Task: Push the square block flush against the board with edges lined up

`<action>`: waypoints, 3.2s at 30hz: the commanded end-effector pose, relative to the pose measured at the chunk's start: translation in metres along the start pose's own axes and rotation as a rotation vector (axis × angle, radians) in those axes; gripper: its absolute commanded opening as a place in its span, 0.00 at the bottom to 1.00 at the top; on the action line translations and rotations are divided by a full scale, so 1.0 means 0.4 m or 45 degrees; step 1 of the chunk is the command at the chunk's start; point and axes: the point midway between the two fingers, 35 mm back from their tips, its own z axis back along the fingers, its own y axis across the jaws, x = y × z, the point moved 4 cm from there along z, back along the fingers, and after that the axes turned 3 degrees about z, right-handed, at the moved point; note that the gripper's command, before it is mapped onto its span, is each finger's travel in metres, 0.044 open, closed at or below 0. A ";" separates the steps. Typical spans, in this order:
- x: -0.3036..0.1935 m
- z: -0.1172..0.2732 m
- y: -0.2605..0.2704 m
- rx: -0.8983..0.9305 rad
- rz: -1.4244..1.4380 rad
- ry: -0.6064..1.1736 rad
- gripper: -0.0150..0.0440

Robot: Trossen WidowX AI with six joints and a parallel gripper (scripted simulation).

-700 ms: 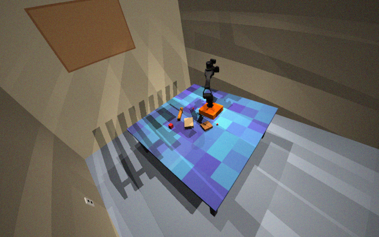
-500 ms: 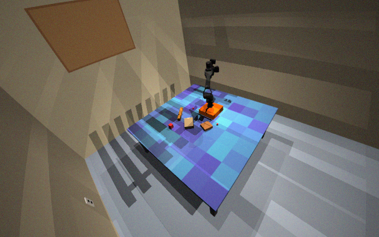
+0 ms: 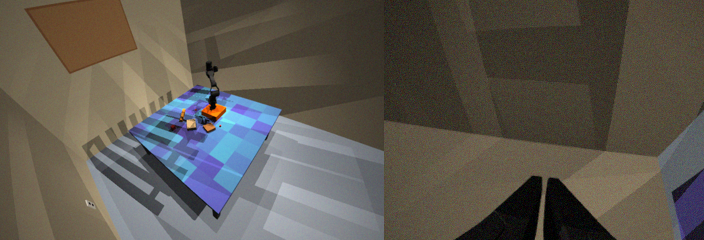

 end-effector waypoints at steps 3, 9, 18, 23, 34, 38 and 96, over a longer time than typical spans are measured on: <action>-0.072 -0.006 0.000 -0.017 0.126 0.160 0.25; -0.141 -0.005 -0.008 -0.028 0.246 0.306 0.25; -0.246 0.010 -0.037 -0.070 0.399 0.529 0.25; -0.305 0.022 -0.049 -0.075 0.509 0.649 0.25; -0.447 0.075 -0.081 -0.048 0.795 0.945 0.25; -0.496 0.103 -0.094 -0.027 0.896 1.051 0.25; -0.791 0.855 -0.370 1.095 2.241 2.343 0.25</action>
